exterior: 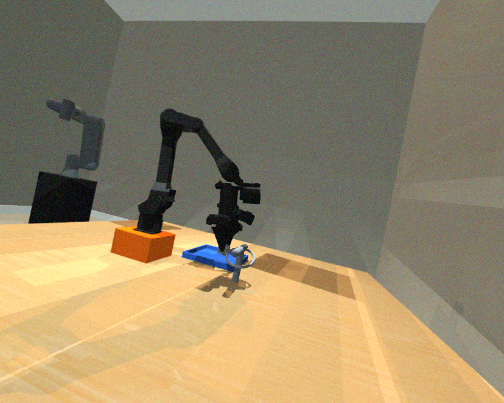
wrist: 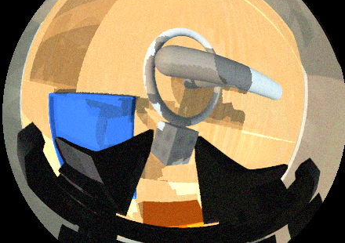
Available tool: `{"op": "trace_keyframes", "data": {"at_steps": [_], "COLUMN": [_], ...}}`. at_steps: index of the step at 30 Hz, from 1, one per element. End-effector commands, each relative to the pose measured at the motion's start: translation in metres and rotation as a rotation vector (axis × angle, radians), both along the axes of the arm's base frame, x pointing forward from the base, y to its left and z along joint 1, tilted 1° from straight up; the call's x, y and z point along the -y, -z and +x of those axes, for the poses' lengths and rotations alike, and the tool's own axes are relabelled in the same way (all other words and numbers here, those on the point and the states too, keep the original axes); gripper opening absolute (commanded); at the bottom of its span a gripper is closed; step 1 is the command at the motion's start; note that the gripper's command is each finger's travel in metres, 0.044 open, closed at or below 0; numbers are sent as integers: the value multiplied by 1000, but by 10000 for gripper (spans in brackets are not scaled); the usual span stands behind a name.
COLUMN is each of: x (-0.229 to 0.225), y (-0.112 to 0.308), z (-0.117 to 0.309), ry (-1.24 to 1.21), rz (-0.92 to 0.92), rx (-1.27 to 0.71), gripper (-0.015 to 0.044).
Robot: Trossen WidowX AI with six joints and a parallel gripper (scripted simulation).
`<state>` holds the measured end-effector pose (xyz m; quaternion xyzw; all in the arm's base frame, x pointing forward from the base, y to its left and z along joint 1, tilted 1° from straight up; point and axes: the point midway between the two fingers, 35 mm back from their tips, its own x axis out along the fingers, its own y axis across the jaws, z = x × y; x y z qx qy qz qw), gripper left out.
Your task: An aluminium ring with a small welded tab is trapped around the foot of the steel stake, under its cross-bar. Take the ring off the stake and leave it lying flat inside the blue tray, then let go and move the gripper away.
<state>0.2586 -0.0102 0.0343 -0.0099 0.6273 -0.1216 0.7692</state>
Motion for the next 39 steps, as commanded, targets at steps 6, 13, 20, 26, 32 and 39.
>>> {"op": "trace_keyframes", "data": {"at_steps": [6,13,20,26,32,39], "x": [-2,0,0,3,5,8], "y": [-6,-12,-13,-16,-17,-19], "z": [1,1,1,1,0,0], "ry": [4,3,3,2,2,1], "rz": [1,47,52,72,86,103], "rx": [9,15,16,18,20,22], "gripper": [0,0,0,0,0,0]}}
